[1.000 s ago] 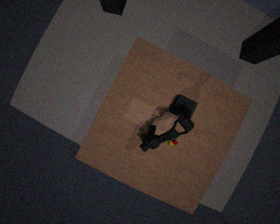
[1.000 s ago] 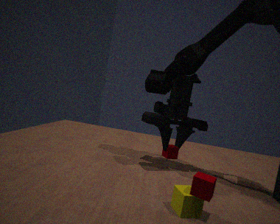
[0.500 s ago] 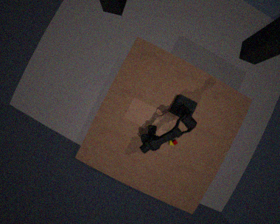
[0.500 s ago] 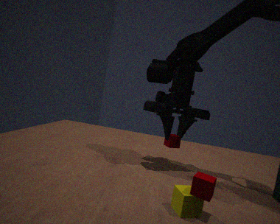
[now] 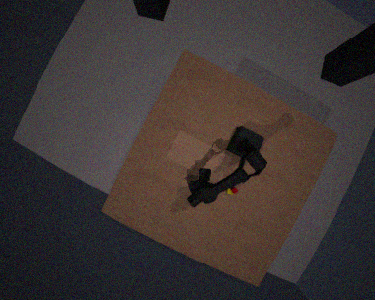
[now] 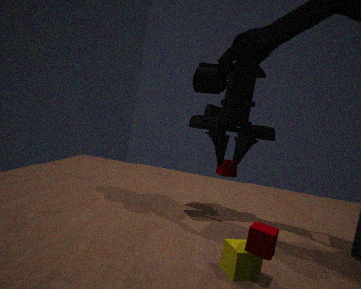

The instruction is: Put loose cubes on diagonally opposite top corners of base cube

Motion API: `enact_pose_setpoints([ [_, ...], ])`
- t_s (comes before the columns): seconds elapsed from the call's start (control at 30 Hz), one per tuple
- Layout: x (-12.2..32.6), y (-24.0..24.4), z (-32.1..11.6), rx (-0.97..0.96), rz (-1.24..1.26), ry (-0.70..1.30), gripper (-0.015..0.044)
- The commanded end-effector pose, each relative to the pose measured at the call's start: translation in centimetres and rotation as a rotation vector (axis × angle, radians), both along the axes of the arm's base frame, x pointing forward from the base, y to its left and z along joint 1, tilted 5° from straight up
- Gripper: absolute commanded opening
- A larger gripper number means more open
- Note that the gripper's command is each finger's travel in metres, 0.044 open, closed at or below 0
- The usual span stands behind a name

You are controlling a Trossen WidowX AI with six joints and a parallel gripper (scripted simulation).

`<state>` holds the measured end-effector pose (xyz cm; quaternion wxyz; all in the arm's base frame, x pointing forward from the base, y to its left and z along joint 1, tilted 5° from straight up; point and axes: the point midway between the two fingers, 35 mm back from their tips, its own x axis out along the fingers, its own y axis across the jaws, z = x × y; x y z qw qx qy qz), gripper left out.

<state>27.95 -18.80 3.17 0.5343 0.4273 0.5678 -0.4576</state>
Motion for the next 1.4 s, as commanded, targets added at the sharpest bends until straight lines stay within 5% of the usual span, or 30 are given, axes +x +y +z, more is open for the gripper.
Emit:
enact_pose_setpoints([
  [0.0, 0.2, -0.1, 0.9, -0.009, -0.005, -0.007, 0.0105],
  [1.37, 4.3, 12.1, 0.3, 0.026, 0.421, -0.013, 0.0105],
])
